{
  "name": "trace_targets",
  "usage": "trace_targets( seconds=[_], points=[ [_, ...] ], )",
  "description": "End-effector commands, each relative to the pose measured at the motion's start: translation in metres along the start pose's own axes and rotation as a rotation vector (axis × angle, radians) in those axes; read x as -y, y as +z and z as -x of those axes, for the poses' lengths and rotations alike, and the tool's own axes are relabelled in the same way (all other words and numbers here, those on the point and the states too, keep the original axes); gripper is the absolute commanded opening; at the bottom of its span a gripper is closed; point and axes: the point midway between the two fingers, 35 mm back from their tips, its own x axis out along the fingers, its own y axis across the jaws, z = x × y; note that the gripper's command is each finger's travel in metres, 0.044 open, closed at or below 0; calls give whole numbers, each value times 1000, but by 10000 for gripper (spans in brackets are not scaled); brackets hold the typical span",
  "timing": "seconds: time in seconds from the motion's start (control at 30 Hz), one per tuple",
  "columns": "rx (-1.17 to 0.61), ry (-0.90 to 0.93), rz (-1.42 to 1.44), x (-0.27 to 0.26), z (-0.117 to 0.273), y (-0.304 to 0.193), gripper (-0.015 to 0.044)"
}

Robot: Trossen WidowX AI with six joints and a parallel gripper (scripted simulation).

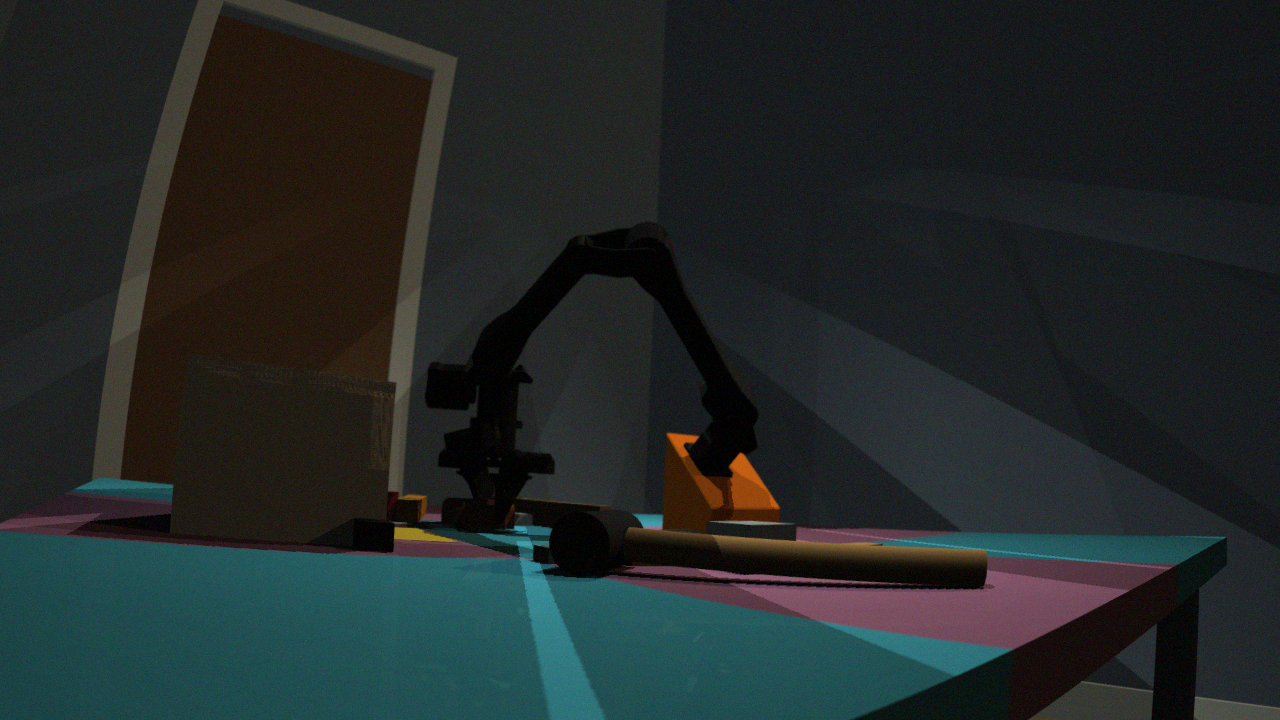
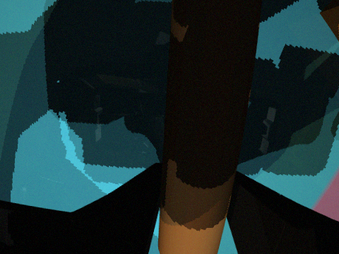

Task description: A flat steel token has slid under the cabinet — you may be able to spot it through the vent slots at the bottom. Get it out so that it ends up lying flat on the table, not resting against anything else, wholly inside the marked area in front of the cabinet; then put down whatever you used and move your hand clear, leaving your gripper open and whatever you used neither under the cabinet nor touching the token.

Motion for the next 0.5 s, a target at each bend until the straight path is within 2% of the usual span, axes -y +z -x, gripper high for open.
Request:
trace_targets(
  seconds=[0.0, 0.47],
  points=[
    [5, 0, 1, 0, 0, 8, 0],
    [5, 0, 2, 1, 0, 28, 0]
  ],
)
